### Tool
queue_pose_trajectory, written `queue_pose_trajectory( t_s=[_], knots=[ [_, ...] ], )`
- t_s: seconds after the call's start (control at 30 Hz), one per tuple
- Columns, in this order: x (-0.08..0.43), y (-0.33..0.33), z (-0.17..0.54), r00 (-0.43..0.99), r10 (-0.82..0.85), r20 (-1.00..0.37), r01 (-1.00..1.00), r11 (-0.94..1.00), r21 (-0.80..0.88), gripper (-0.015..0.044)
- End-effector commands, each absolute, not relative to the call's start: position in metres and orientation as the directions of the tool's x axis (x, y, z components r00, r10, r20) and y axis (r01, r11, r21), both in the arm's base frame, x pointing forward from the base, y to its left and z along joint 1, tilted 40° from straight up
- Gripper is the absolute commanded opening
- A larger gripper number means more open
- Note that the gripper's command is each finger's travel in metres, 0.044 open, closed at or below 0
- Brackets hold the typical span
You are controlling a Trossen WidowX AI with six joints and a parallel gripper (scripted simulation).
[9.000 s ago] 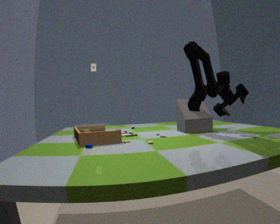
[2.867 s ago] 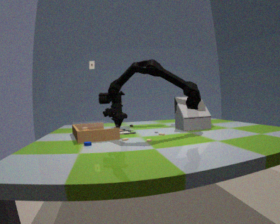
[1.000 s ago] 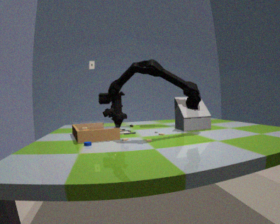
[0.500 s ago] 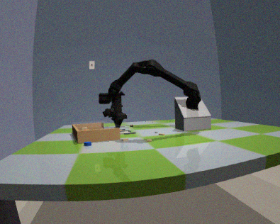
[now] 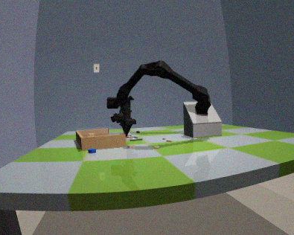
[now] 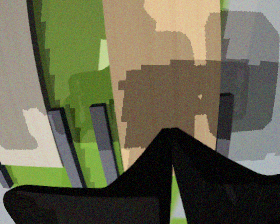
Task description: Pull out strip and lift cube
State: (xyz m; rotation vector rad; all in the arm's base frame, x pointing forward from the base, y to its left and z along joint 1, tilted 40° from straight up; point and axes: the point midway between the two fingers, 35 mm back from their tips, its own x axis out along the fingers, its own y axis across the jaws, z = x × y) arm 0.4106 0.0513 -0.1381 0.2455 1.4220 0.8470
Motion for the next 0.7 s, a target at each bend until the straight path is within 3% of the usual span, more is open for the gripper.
queue_pose_trajectory(
  t_s=[0.0,0.67],
  knots=[
    [0.396,0.051,-0.143,-0.101,0.636,-0.765,-0.358,0.695,0.624,0.0000],
    [0.369,0.041,-0.149,-0.102,0.635,-0.766,-0.357,0.695,0.624,0.0000]
  ],
)
